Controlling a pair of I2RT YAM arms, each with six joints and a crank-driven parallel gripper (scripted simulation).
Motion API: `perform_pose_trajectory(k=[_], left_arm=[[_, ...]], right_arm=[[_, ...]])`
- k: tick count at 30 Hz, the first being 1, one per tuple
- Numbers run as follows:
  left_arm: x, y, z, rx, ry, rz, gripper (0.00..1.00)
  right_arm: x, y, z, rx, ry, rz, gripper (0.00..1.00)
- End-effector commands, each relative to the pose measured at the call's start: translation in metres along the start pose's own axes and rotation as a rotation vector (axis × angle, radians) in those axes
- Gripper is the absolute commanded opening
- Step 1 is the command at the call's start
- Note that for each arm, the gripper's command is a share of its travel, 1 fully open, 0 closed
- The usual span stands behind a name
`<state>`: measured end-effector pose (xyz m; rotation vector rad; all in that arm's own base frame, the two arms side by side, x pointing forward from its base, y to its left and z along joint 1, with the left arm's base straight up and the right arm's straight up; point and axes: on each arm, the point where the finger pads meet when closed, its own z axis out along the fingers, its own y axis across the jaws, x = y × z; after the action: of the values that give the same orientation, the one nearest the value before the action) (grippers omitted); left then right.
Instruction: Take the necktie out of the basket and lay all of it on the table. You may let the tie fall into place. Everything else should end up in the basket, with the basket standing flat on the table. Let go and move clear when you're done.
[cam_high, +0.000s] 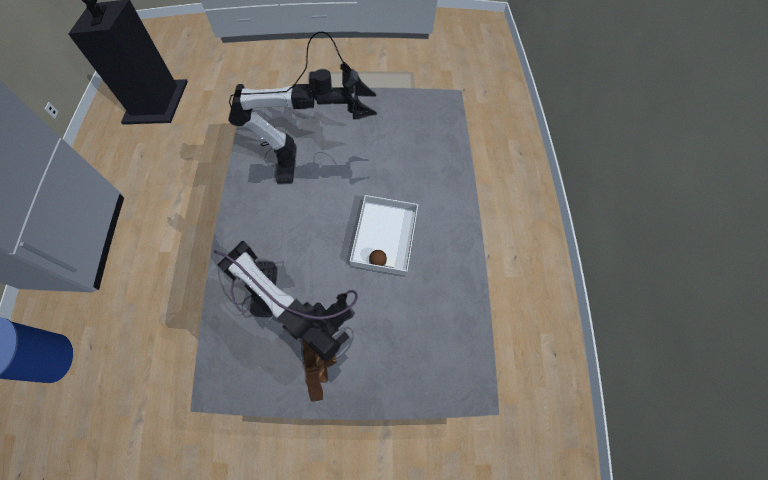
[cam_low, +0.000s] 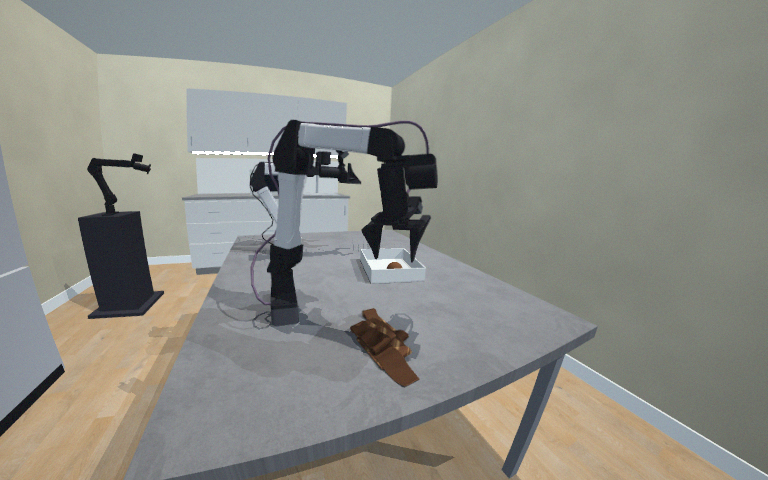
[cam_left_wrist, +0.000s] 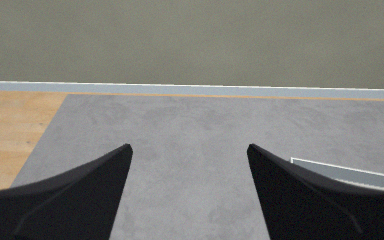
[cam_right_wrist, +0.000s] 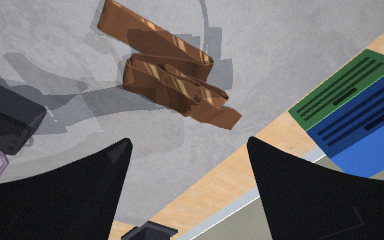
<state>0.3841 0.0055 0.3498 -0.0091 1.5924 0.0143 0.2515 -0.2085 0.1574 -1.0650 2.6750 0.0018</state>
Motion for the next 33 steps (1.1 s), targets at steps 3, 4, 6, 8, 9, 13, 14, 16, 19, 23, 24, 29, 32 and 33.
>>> perform_pose_trajectory(k=[3, 4, 6, 8, 9, 13, 14, 16, 19, 23, 24, 29, 32, 33], left_arm=[[0.000, 0.000, 0.000, 0.000, 0.000, 0.000, 1.00], [0.000, 0.000, 0.000, 0.000, 0.000, 0.000, 1.00], [0.000, 0.000, 0.000, 0.000, 0.000, 0.000, 1.00], [0.000, 0.000, 0.000, 0.000, 0.000, 0.000, 1.00], [0.000, 0.000, 0.000, 0.000, 0.000, 0.000, 1.00], [0.000, 0.000, 0.000, 0.000, 0.000, 0.000, 1.00], [0.000, 0.000, 0.000, 0.000, 0.000, 0.000, 1.00], [0.000, 0.000, 0.000, 0.000, 0.000, 0.000, 1.00], [0.000, 0.000, 0.000, 0.000, 0.000, 0.000, 1.00], [0.000, 0.000, 0.000, 0.000, 0.000, 0.000, 1.00], [0.000, 0.000, 0.000, 0.000, 0.000, 0.000, 1.00], [0.000, 0.000, 0.000, 0.000, 0.000, 0.000, 1.00], [0.000, 0.000, 0.000, 0.000, 0.000, 0.000, 1.00], [0.000, 0.000, 0.000, 0.000, 0.000, 0.000, 1.00]], right_arm=[[-0.031, -0.003, -0.025, 0.097, -0.118, 0.035, 1.00], [-0.036, -0.002, -0.027, 0.107, -0.139, 0.045, 1.00], [-0.046, 0.001, -0.032, 0.127, -0.183, 0.064, 1.00], [-0.056, 0.003, -0.037, 0.147, -0.228, 0.085, 1.00], [-0.061, 0.004, -0.040, 0.158, -0.251, 0.095, 1.00], [-0.081, 0.009, -0.051, 0.200, -0.345, 0.137, 1.00], [-0.087, 0.010, -0.053, 0.211, -0.369, 0.148, 1.00], [-0.097, 0.012, -0.059, 0.233, -0.417, 0.169, 1.00], [-0.103, 0.013, -0.062, 0.244, -0.441, 0.180, 1.00], [-0.124, 0.018, -0.073, 0.290, -0.540, 0.222, 1.00], [-0.130, 0.019, -0.076, 0.301, -0.564, 0.233, 1.00], [-0.156, 0.025, -0.090, 0.355, -0.684, 0.287, 1.00], [-0.171, 0.029, -0.097, 0.386, -0.753, 0.318, 1.00], [-0.176, 0.030, -0.100, 0.396, -0.776, 0.328, 1.00]])
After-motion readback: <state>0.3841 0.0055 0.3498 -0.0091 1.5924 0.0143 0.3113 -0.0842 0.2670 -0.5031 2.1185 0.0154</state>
